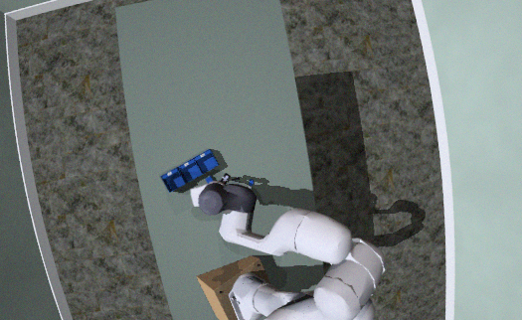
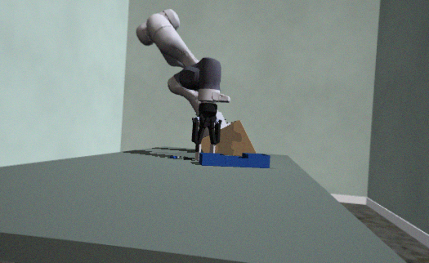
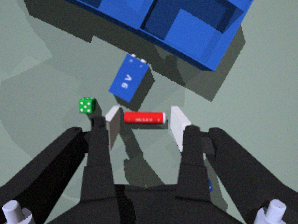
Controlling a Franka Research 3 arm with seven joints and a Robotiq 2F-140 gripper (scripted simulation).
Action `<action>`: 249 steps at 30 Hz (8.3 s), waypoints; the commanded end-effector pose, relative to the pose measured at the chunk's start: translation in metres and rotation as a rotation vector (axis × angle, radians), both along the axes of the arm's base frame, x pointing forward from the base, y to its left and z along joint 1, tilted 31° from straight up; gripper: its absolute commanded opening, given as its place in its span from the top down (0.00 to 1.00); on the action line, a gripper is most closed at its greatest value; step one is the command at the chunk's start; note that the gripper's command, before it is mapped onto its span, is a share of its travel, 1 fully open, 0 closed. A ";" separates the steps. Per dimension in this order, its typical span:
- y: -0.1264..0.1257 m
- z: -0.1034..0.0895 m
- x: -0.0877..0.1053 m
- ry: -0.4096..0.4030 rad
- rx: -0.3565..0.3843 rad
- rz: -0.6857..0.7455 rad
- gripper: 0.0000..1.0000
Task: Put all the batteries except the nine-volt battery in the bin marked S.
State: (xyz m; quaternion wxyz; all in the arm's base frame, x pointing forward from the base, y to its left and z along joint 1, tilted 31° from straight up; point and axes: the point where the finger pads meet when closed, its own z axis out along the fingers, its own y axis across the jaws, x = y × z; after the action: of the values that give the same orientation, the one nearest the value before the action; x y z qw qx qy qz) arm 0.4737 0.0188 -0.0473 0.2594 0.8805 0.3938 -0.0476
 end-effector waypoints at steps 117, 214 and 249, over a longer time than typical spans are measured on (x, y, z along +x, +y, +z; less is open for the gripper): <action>0.031 0.052 -0.006 -0.009 0.004 -0.005 0.71; 0.147 0.004 0.068 -0.226 0.058 -0.384 0.71; 0.136 -0.015 0.071 -0.226 0.058 -0.384 0.71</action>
State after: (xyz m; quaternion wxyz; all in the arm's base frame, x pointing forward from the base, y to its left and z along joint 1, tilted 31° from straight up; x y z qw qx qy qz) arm 0.5412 0.1559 -0.0587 0.2648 0.9447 0.1930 0.0085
